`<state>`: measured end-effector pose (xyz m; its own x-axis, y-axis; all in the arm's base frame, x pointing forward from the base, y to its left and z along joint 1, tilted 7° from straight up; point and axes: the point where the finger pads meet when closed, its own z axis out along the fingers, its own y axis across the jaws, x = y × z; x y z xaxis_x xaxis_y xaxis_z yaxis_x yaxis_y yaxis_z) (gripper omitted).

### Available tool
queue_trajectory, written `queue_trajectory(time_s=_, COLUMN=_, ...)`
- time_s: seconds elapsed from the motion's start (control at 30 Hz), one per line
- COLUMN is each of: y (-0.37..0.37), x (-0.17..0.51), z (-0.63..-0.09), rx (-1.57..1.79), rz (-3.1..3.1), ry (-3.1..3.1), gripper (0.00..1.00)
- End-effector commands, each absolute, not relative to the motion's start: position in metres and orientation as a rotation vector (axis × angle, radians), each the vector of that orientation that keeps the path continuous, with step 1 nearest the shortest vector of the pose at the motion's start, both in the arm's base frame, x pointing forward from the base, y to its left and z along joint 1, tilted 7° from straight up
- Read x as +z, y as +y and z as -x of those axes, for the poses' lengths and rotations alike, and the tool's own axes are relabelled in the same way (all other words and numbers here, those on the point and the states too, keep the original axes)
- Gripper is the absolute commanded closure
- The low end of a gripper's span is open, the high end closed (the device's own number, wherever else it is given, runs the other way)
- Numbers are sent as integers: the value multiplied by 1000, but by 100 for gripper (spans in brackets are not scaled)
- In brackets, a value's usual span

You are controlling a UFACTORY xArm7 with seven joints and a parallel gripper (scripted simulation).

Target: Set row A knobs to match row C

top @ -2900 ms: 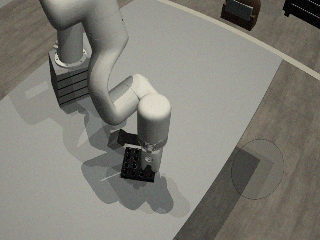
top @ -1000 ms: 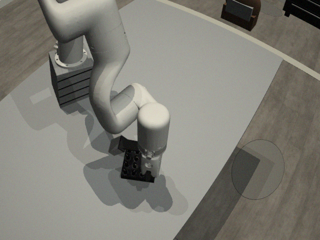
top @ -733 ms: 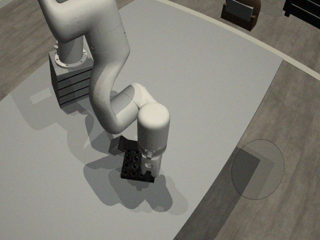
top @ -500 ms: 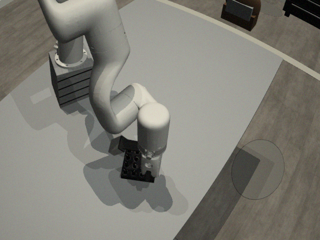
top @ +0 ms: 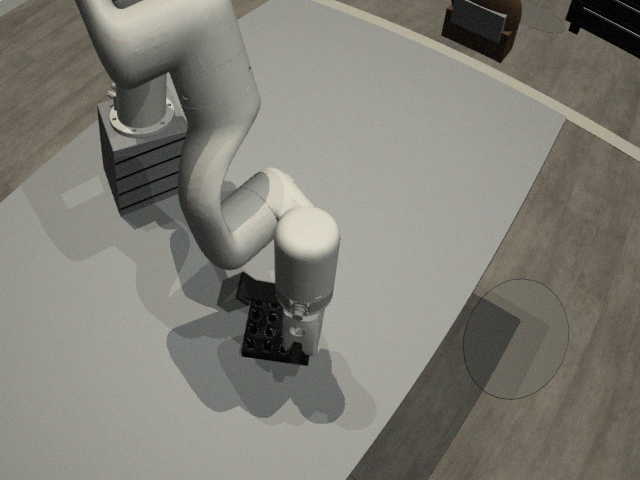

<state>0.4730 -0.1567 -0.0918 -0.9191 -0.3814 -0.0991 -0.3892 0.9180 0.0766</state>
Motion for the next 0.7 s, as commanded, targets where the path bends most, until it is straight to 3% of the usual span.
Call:
queue_trajectory(time_s=0.0, y=-158, x=-92, z=-475, rx=141, rz=602, ry=2993, gripper=81)
queue_trajectory(time_s=0.67, y=-157, x=-99, z=-475, rx=141, rz=602, ry=2993, gripper=81)
